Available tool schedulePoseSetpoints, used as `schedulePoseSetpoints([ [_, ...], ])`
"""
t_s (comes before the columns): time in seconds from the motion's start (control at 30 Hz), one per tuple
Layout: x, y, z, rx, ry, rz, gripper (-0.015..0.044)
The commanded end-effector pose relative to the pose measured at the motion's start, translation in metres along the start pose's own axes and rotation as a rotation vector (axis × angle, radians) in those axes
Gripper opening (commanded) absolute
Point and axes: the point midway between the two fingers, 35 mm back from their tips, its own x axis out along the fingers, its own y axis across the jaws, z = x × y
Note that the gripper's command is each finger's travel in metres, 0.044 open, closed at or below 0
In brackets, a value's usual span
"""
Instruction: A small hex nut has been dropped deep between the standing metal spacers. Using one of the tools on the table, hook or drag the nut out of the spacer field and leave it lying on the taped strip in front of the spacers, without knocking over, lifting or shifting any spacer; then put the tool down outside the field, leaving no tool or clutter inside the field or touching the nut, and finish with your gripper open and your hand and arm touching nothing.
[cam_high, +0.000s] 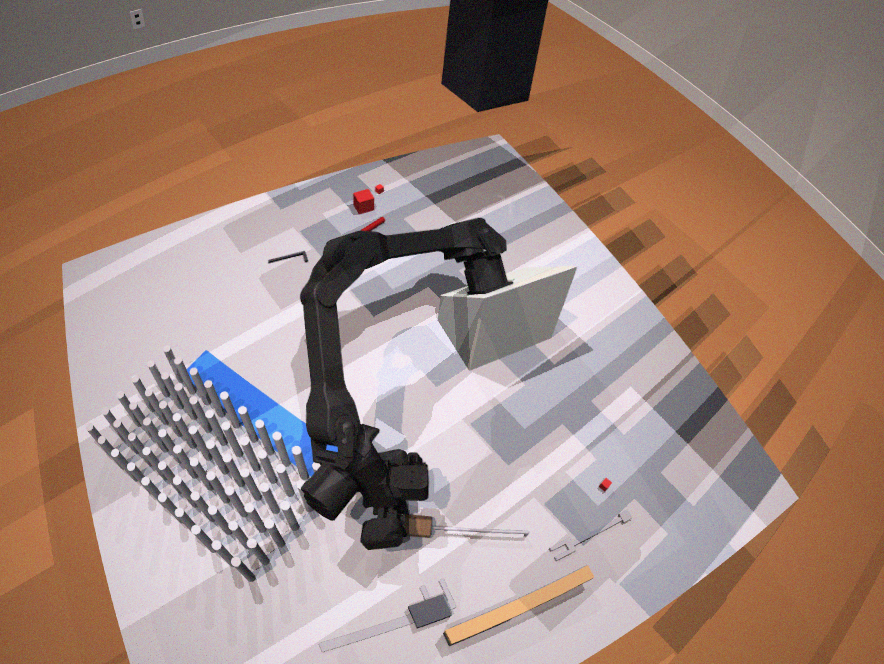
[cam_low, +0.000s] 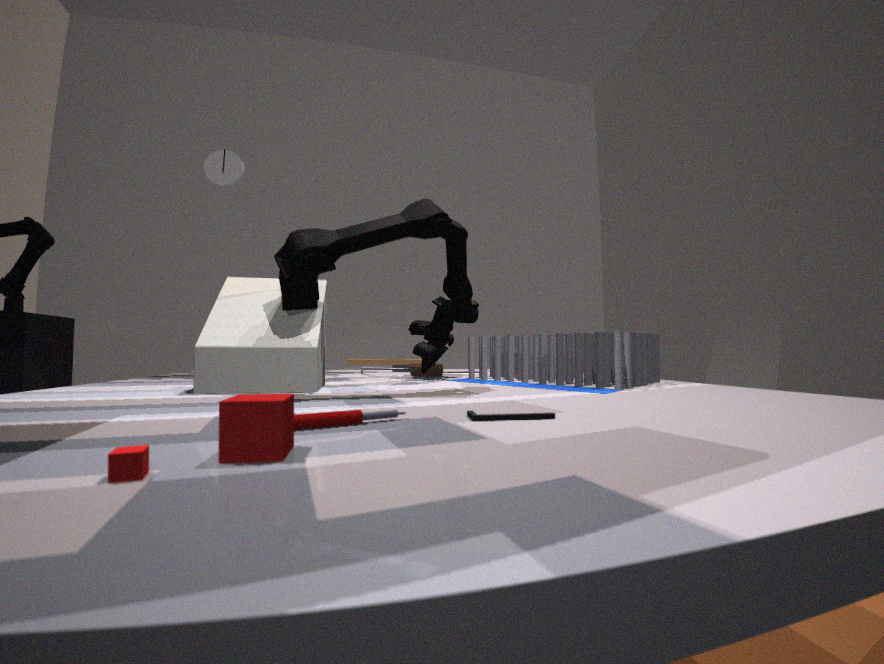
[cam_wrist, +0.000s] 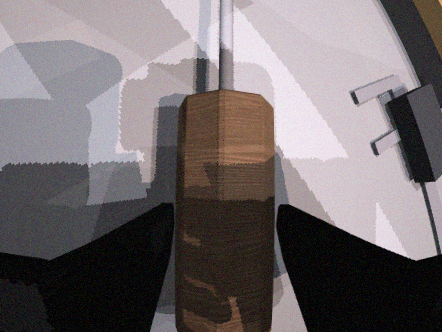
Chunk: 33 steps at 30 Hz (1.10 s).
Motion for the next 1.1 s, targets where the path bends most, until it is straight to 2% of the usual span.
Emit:
schedulePoseSetpoints([
  [0.0,0.001,0.001,-0.001,-0.003,0.005,0.003,0.0168],
  [0.1,0.001,0.001,-0.001,-0.003,0.005,0.003,0.0148],
  [0.17,-0.006,-0.003,0.001,-0.003,0.005,0.002,0.0095],
  [0.3,-0.044,-0.020,0.013,-0.003,0.003,-0.004,0.0000],
  [0.63,-0.144,-0.048,0.064,-0.003,-0.004,-0.007,0.0000],
  [0.83,-0.151,-0.048,0.068,0.000,-0.003,-0.008,0.0000],
  [1.07,-0.175,-0.035,0.048,0.118,0.051,-0.051,0.0000],
])
